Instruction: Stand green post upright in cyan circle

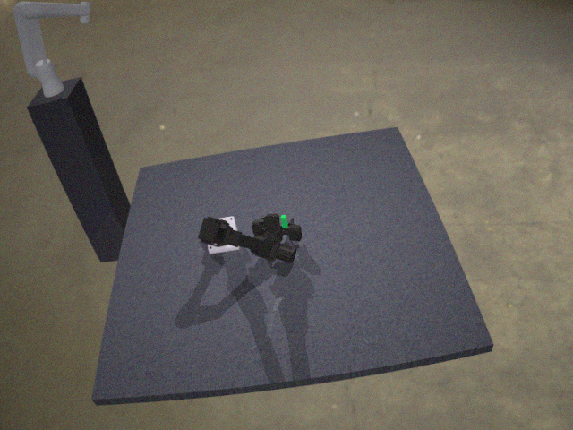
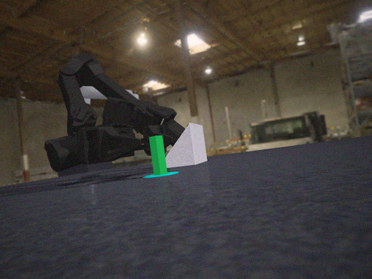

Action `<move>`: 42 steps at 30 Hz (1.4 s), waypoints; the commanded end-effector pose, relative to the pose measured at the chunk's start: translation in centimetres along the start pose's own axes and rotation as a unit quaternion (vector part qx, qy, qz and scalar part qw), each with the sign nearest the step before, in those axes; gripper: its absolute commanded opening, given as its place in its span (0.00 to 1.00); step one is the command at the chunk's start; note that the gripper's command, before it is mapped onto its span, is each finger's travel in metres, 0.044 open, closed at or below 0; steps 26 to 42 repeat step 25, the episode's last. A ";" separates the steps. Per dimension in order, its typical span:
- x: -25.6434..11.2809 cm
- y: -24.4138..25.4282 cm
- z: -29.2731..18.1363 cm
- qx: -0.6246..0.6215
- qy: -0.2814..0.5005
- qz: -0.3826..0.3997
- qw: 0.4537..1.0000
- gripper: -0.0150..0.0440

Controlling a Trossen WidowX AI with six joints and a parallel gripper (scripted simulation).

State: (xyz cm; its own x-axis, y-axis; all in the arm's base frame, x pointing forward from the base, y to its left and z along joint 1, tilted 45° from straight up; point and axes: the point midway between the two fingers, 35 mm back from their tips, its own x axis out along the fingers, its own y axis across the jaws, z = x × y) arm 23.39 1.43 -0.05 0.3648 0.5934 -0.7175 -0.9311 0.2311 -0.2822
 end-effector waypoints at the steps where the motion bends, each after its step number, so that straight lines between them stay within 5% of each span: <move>1: 0.0 0.0 0.1 -0.003 -0.001 0.000 1.000 0.93; 18: -1.1 -0.1 8.8 -0.003 -0.008 0.000 1.000 0.93; 22: -0.9 0.0 8.8 0.014 0.010 0.017 1.000 0.93; 25: 0.2 0.5 8.7 0.077 0.096 0.082 0.989 0.93; 42: 0.2 0.5 8.7 0.077 0.096 0.082 0.989 0.93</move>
